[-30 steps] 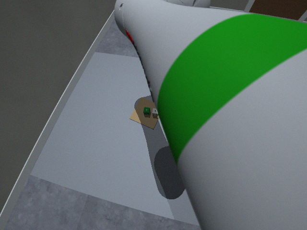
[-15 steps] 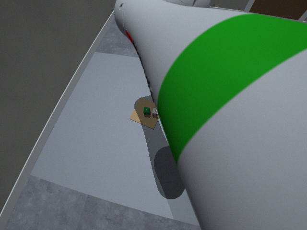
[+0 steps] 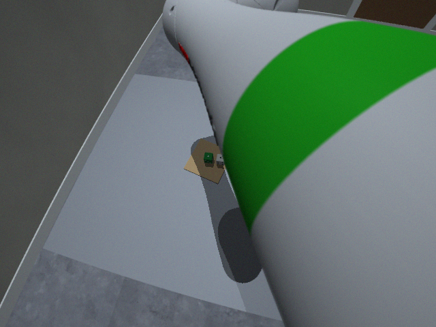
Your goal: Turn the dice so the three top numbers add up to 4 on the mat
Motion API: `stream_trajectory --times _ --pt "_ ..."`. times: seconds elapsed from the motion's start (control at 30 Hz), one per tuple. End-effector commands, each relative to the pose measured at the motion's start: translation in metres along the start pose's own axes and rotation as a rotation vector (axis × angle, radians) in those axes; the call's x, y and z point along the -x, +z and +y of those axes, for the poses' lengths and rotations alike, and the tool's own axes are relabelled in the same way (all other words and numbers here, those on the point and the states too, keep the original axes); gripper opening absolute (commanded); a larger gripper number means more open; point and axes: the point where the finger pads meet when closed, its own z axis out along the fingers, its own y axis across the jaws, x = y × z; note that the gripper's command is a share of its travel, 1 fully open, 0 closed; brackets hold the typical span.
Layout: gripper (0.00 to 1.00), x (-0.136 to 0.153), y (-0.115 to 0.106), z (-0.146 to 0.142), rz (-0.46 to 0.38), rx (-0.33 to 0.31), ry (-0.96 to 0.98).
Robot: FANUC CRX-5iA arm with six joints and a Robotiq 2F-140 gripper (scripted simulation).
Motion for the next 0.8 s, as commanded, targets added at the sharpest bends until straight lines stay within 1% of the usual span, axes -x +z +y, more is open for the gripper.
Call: stream_trajectory --times 0.0,0.53,0.77 --pt "0.28 0.0 0.0 0.0 0.0 0.0 0.0" --pt "0.28 0.0 0.015 0.0 0.0 0.0 0.0" --pt "0.28 0.0 0.026 0.0 0.0 0.0 0.0"
